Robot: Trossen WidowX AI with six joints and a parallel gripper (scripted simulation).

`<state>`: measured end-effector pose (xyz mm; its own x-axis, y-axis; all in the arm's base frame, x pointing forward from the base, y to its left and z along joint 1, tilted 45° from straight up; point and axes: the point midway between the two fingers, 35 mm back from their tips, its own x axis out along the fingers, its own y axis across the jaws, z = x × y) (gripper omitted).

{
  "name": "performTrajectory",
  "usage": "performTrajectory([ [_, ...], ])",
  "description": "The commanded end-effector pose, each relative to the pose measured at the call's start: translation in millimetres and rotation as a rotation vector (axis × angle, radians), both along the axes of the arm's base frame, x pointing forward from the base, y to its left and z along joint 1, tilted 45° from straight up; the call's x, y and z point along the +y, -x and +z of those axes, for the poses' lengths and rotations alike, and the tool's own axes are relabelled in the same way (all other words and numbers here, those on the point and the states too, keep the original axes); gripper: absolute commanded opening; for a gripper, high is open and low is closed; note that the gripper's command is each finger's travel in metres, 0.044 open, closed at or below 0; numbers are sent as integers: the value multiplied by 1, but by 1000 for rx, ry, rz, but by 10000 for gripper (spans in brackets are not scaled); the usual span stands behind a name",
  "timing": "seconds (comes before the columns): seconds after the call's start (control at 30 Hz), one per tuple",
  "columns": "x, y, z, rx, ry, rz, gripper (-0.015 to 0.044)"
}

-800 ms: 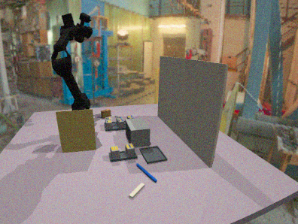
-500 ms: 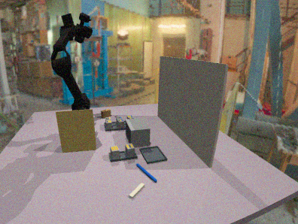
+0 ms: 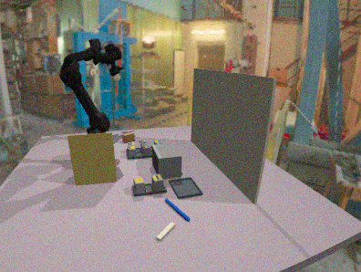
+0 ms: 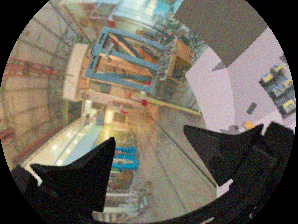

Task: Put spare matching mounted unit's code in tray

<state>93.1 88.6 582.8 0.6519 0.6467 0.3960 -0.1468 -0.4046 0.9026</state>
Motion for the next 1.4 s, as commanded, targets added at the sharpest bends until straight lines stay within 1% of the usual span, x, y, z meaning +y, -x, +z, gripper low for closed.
performTrajectory([
  [0.0, 38, -30, -20, -39, 247, -85, 440],
  [0.17, 77, -97, -68, -23, 585, -205, 440],
  [0.4, 95, -172, -138, 6, 998, -205, 440],
  [0.6, 77, -241, -213, 52, 1334, -112, 440],
  [0.8, 36, -291, -300, 152, 1554, 105, 440],
  [0.93, -3, -311, -358, 229, 1611, 280, 440],
  [1.07, -40, -316, -412, 266, 1592, 477, 440],
  [1.23, -91, -306, -482, 247, 1424, 727, 440],
  [1.3, -108, -298, -505, 221, 1322, 785, 440],
  [1.37, -119, -293, -518, 200, 1250, 807, 440],
])
